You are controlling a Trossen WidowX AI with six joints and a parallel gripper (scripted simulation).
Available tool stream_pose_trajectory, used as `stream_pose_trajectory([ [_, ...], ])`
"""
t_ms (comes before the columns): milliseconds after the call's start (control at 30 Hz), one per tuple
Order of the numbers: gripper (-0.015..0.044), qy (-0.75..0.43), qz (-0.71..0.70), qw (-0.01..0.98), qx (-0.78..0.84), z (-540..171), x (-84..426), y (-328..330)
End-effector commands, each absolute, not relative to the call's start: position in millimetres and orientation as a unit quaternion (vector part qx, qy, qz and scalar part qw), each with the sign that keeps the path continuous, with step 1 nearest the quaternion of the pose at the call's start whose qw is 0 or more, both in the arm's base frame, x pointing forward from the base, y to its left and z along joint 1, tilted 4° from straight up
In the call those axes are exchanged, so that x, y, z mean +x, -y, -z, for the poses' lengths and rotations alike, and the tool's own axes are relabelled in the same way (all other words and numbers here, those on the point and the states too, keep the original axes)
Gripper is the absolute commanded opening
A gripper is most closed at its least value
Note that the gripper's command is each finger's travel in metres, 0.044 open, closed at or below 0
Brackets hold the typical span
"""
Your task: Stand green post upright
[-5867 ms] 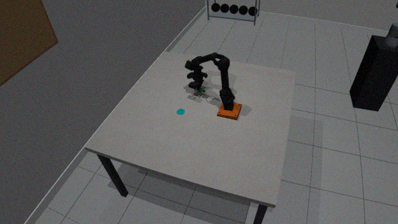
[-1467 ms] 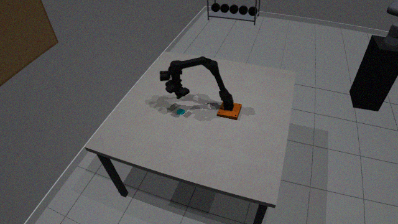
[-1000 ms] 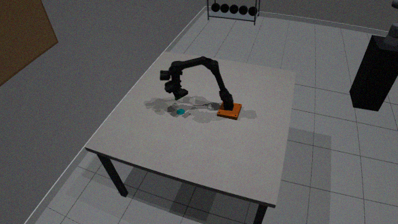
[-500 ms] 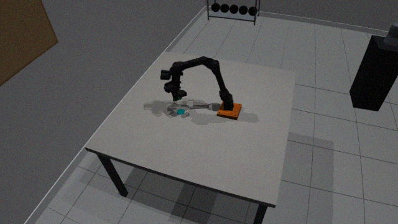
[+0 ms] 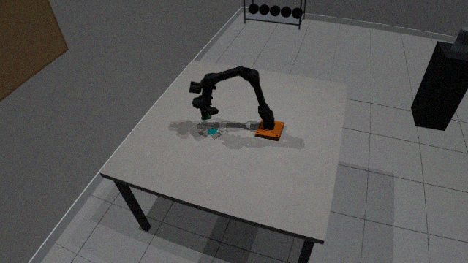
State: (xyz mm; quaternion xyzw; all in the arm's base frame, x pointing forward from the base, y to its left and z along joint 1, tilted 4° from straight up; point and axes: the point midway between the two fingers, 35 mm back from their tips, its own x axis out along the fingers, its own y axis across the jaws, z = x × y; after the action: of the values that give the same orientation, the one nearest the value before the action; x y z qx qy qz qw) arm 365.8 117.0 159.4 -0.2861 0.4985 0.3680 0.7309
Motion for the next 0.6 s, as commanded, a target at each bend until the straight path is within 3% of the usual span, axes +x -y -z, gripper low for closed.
stream_pose_trajectory([
  [0,0.0023,-0.493,-0.370,0.738,-0.274,-156.7,367.3,-117.7],
  [567,0.0023,-0.455,-0.379,0.770,-0.235,-152.0,377.6,-118.4],
])
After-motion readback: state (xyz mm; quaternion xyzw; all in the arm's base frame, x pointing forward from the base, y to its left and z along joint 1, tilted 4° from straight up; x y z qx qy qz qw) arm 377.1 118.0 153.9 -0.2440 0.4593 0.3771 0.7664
